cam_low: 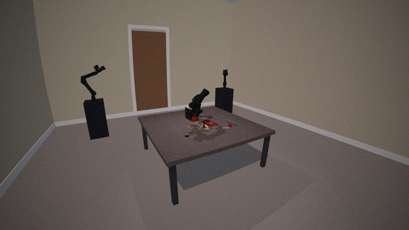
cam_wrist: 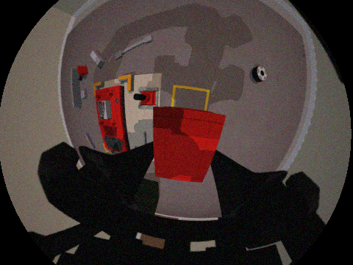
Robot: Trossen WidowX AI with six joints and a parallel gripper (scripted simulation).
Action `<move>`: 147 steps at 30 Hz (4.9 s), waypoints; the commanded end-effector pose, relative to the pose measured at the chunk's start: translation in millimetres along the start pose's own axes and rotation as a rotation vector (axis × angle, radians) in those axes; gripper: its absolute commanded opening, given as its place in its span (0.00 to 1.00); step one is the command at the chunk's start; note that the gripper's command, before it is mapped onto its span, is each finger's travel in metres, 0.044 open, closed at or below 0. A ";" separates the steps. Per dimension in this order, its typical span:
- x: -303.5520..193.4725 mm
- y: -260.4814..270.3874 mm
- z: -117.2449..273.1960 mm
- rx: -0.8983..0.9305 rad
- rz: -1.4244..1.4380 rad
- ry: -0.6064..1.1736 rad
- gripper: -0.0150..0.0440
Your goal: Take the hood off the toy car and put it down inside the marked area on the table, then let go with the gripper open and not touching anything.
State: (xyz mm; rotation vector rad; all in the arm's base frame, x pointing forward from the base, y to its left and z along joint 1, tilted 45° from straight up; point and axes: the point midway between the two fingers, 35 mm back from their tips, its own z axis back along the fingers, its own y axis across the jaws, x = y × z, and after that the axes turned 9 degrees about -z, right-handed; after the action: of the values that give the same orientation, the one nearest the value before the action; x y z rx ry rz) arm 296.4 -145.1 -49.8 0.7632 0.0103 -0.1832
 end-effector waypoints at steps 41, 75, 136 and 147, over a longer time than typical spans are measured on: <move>1.4 -6.0 -25.7 -0.005 0.012 0.000 0.25; 1.4 -5.8 -49.8 -0.004 0.012 0.000 0.25; -0.7 -4.4 -86.4 -0.001 0.013 0.000 0.25; -0.7 -4.3 -91.9 -0.001 0.013 0.000 0.25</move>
State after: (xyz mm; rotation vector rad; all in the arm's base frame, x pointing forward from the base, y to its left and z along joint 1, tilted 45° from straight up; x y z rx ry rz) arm 299.4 -86.0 -118.5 0.7586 0.0094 -0.1645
